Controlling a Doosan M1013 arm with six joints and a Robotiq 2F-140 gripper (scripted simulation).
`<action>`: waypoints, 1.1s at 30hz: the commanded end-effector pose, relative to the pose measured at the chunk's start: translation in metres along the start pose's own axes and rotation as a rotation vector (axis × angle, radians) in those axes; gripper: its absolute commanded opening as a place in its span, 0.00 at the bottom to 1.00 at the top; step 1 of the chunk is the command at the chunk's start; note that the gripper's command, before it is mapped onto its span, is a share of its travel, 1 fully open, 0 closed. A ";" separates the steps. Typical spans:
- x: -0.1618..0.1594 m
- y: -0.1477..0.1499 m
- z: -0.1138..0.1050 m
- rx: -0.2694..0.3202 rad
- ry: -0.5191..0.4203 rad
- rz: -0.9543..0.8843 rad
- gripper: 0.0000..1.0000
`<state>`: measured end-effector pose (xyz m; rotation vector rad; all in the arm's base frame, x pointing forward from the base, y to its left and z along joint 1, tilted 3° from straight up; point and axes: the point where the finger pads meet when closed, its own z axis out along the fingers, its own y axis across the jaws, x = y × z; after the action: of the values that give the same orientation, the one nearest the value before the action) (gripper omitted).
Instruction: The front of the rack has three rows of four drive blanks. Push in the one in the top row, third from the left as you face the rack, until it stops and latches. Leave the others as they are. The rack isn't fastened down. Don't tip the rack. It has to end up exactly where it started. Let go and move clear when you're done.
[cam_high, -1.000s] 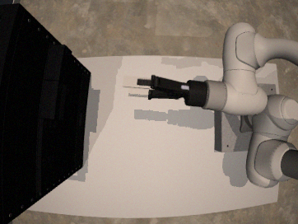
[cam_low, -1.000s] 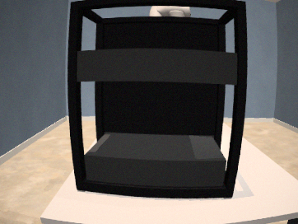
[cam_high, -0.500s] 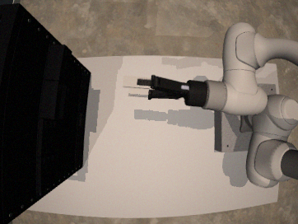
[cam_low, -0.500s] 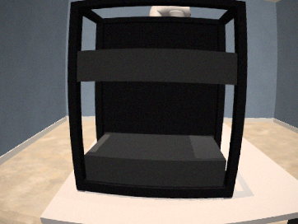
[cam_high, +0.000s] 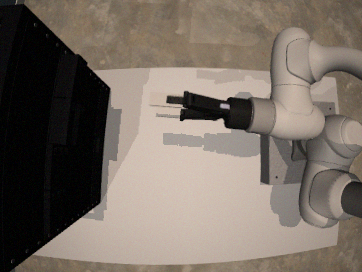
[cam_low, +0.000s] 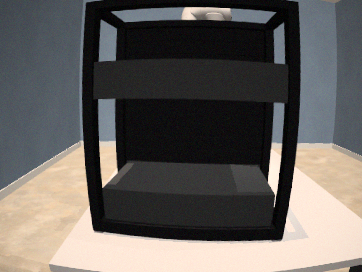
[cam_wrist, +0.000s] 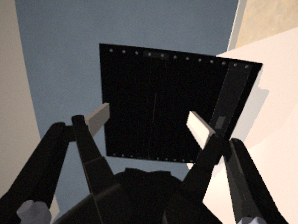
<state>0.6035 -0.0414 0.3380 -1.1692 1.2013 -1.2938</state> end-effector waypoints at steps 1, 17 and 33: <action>0.000 0.000 0.000 0.000 0.000 0.000 1.00; -0.002 0.000 0.004 0.000 0.000 0.000 1.00; -0.024 0.003 0.050 0.000 0.000 0.000 1.00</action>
<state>0.6452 -0.0235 0.3368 -1.1698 1.2009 -1.2928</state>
